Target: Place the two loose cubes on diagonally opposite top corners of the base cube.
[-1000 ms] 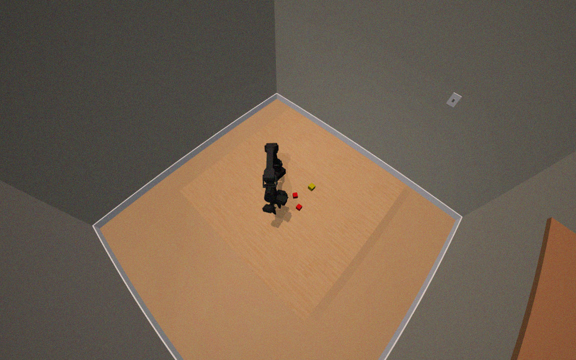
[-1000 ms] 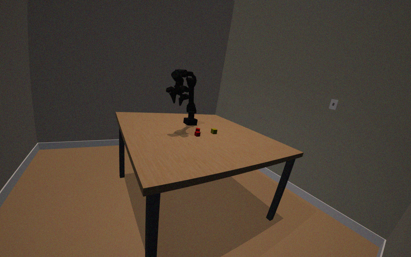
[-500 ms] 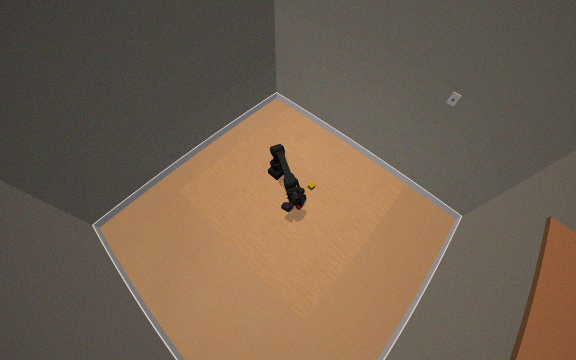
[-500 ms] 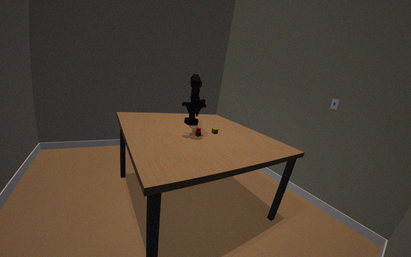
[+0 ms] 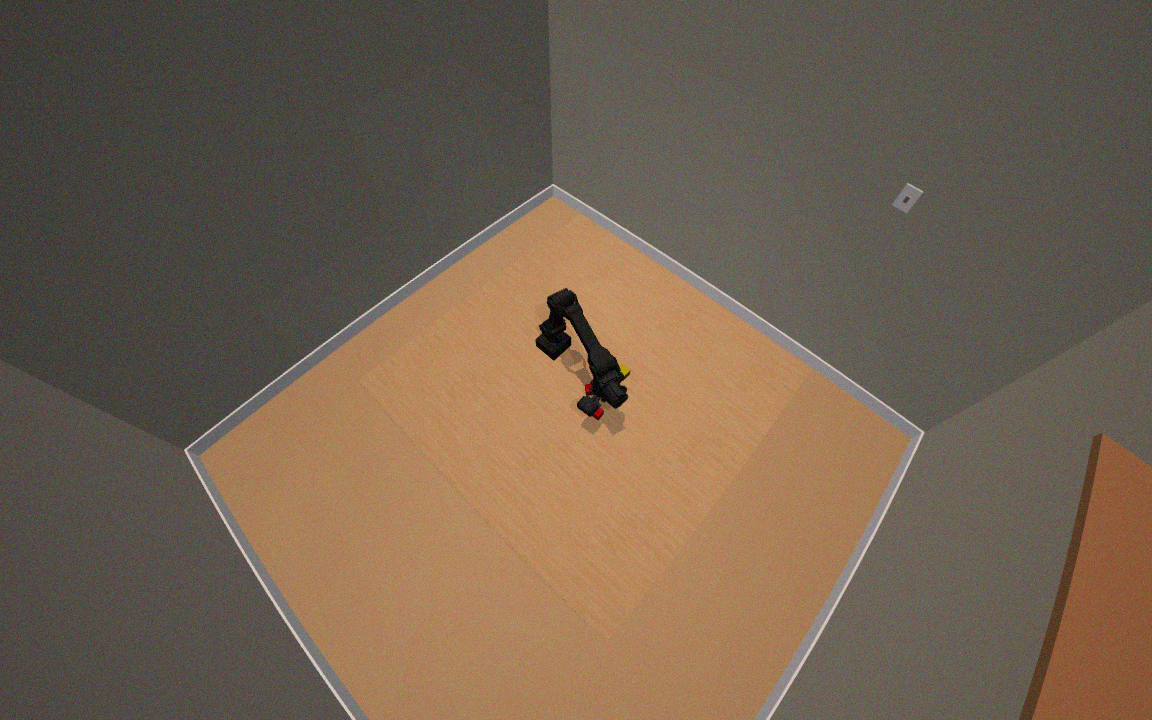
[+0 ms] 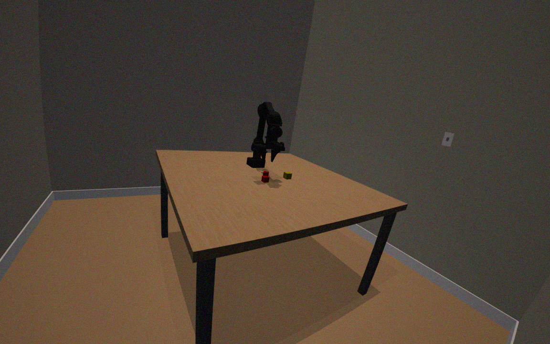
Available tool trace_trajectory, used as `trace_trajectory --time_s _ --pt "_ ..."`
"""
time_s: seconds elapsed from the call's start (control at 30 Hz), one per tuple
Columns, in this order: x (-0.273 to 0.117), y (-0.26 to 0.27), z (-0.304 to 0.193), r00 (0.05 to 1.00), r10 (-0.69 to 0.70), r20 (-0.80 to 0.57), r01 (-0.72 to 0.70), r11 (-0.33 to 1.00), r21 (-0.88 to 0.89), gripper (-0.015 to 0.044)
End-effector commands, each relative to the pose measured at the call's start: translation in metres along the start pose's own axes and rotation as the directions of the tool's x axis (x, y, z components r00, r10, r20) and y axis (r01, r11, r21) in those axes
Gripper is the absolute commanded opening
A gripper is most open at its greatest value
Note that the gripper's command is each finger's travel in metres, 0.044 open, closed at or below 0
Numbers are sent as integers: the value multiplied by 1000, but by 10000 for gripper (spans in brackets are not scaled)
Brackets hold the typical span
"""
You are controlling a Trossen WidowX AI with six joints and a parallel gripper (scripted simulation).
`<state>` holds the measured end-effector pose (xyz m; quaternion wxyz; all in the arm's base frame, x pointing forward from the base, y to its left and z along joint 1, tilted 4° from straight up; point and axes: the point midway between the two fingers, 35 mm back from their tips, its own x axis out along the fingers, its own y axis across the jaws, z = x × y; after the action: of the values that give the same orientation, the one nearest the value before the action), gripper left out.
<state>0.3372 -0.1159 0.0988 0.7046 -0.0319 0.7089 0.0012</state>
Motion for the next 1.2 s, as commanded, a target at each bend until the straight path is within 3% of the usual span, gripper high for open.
trace_trajectory --time_s 0.0,0.13,1.17 --pt "29 2 -1 1000 -1 -15 1 1000 7 265" --pt "58 2 -3 1000 -1 -15 1 1000 7 265" --pt "103 2 -4 1000 -1 -15 1 1000 7 265"
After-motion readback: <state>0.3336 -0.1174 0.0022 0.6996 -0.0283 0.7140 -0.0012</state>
